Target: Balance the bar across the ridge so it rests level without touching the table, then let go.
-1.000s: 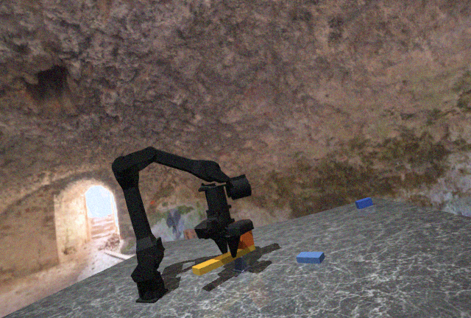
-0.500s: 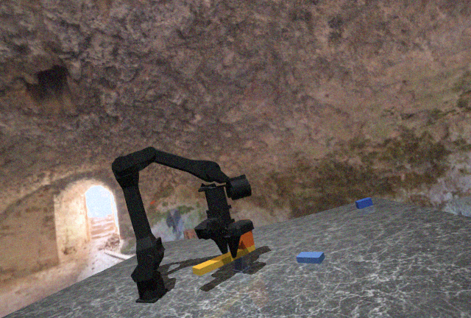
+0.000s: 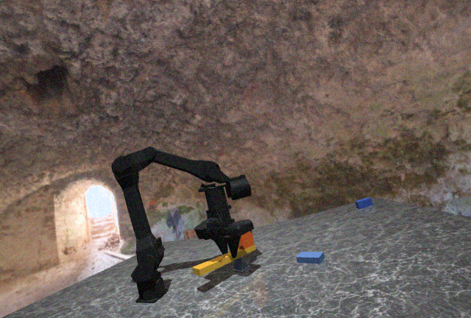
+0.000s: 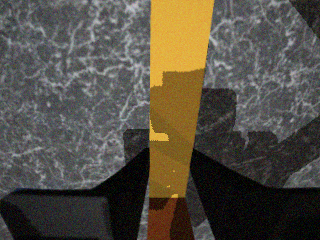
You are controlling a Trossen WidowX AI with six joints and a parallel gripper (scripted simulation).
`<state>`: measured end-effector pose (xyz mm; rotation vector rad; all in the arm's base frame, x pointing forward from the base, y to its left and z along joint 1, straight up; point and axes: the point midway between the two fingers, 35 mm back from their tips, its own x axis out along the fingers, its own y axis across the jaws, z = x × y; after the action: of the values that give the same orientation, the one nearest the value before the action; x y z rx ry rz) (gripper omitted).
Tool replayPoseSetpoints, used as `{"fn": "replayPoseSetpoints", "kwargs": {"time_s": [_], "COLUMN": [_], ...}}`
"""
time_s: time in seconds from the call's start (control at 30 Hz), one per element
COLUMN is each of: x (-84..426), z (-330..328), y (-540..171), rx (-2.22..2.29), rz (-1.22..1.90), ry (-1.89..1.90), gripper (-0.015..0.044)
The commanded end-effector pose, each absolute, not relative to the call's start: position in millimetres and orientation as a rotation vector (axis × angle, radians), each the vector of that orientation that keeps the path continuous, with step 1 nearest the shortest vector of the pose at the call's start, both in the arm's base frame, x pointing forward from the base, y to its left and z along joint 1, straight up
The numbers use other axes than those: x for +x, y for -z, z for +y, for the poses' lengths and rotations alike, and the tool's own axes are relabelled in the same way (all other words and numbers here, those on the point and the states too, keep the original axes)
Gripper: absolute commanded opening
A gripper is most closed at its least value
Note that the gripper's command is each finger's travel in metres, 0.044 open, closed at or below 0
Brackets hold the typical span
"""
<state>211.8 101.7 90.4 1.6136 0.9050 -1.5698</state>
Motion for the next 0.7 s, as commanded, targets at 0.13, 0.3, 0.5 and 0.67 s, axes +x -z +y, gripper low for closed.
{"fn": "replayPoseSetpoints", "kwargs": {"time_s": [0.13,0.3,0.5,0.67], "x": [211.8,211.7,211.7,211.6], "z": [101.5,101.5,101.4,101.4], "y": [-89.0,-88.6,-88.1,-87.7], "rx": [1.610,1.610,1.610,1.610], "rz": [0.908,0.908,0.908,0.908], "ry": [1.565,1.565,1.565,1.565], "gripper": [0.0000,0.0000,0.0000,0.0000]}}
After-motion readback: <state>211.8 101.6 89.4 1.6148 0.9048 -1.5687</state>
